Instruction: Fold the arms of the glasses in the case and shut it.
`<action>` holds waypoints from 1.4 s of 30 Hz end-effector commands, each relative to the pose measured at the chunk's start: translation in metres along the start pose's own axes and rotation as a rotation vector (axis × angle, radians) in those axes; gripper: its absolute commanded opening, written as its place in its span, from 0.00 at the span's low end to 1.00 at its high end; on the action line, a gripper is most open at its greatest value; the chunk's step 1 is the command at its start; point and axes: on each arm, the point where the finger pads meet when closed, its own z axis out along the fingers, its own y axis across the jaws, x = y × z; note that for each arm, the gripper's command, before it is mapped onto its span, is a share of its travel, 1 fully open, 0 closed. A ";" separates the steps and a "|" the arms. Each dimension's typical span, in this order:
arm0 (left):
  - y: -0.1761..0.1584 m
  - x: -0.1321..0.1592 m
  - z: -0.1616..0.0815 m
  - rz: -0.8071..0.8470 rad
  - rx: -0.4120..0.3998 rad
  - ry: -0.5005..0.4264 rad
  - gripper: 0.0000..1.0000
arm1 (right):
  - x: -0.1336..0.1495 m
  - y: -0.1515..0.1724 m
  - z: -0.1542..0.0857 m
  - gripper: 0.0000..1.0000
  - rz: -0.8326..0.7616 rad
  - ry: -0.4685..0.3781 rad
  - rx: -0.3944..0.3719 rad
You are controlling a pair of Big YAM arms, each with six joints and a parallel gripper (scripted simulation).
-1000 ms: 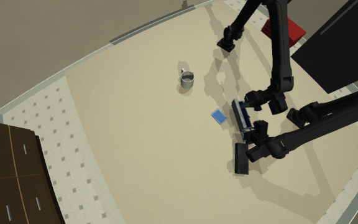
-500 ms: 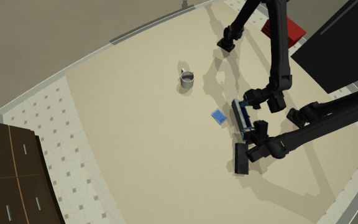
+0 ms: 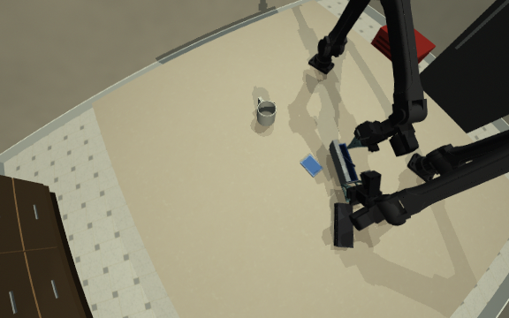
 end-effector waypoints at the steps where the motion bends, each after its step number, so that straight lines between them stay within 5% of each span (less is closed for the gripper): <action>1: 0.003 -0.002 -0.011 -0.004 -0.021 0.004 0.57 | -0.008 0.018 -0.036 0.00 0.034 -0.002 -0.053; 6: 0.003 -0.002 -0.011 -0.004 -0.021 0.004 0.57 | -0.005 0.013 -0.029 0.00 0.027 -0.001 -0.019; 12: 0.003 -0.002 -0.011 -0.004 -0.021 0.004 0.57 | -0.009 0.016 -0.067 0.00 0.037 0.003 -0.055; 15: 0.003 -0.002 -0.011 -0.004 -0.021 0.004 0.57 | 0.002 0.017 -0.050 0.00 0.017 0.001 -0.022; 16: 0.003 -0.002 -0.011 -0.004 -0.021 0.004 1.00 | 0.001 0.011 -0.043 0.00 0.016 0.001 -0.004; 32: -0.001 0.004 -0.001 -0.026 0.005 -0.005 1.00 | -0.005 0.002 -0.037 0.00 0.025 0.004 0.000; 33: 0.019 -0.004 -0.024 0.031 -0.044 0.014 1.00 | -0.005 0.002 -0.037 0.00 0.024 0.004 0.001; 42: 0.018 -0.004 -0.048 0.031 -0.045 0.016 1.00 | -0.006 0.003 -0.038 0.00 0.027 0.004 -0.004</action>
